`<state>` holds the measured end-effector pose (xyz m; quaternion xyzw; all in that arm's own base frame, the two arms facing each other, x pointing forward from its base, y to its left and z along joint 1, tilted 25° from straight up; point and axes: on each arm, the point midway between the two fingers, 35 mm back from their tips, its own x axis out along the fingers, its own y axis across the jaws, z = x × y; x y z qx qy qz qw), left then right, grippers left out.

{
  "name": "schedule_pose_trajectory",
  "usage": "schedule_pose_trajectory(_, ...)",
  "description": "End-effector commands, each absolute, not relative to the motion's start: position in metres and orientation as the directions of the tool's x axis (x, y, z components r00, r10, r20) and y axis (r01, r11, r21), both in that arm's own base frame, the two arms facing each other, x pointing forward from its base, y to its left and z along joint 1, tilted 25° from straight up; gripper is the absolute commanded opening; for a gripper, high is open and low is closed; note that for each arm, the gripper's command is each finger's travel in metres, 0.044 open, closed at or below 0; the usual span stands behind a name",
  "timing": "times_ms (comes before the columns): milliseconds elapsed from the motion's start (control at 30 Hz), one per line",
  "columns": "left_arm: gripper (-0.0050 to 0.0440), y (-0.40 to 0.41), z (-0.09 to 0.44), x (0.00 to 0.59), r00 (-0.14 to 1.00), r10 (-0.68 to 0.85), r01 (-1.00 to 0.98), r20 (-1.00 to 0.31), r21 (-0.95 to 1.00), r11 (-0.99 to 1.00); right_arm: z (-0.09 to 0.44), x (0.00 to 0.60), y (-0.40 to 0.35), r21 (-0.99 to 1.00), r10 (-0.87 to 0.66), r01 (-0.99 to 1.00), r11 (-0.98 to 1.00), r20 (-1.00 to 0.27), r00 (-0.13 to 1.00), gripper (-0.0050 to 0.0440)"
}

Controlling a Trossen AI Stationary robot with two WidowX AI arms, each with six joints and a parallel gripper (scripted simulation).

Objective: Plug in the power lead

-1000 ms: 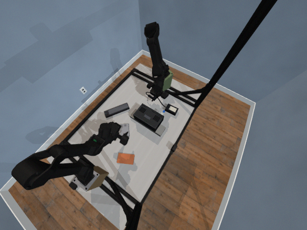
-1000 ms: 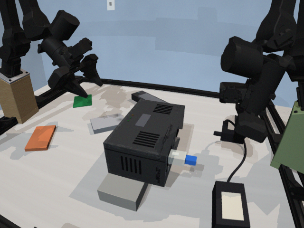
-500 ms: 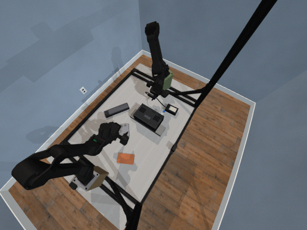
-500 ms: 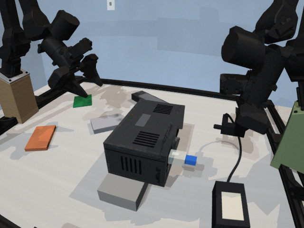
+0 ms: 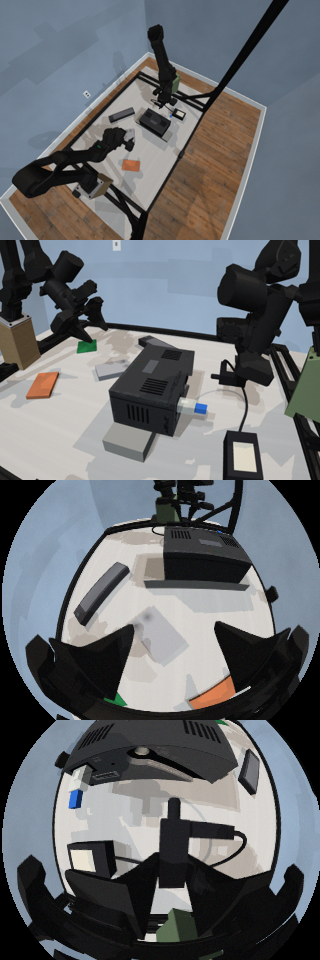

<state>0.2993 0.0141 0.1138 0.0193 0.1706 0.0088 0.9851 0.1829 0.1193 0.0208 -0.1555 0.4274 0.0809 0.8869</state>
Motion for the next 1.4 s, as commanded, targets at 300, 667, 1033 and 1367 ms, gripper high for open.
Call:
schedule_pose_trajectory(300,0.0400,0.014,0.114,0.299,0.942,0.021,-0.009,-0.335,0.038,0.999,0.027,0.199,0.151,-0.223,0.005,-0.273,0.936,-0.765,0.644,0.0000)
schedule_pose_trajectory(667,0.0400,0.014,0.114,0.299,0.942,0.021,-0.009,-0.335,0.038,0.999,0.027,0.204,0.163,-0.225,0.005,-0.271,0.936,-0.760,0.650,0.0000)
schedule_pose_trajectory(1033,0.0400,0.014,0.114,0.299,0.942,0.021,-0.009,-0.335,0.038,0.999,0.024,0.205,0.162,-0.196,0.026,-0.282,0.939,-0.777,0.629,0.0000)
schedule_pose_trajectory(1367,0.0400,0.014,0.114,0.299,0.942,0.021,-0.009,-0.335,0.038,0.999,0.022,0.205,0.161,-0.171,0.046,-0.291,0.941,-0.790,0.612,0.0000)
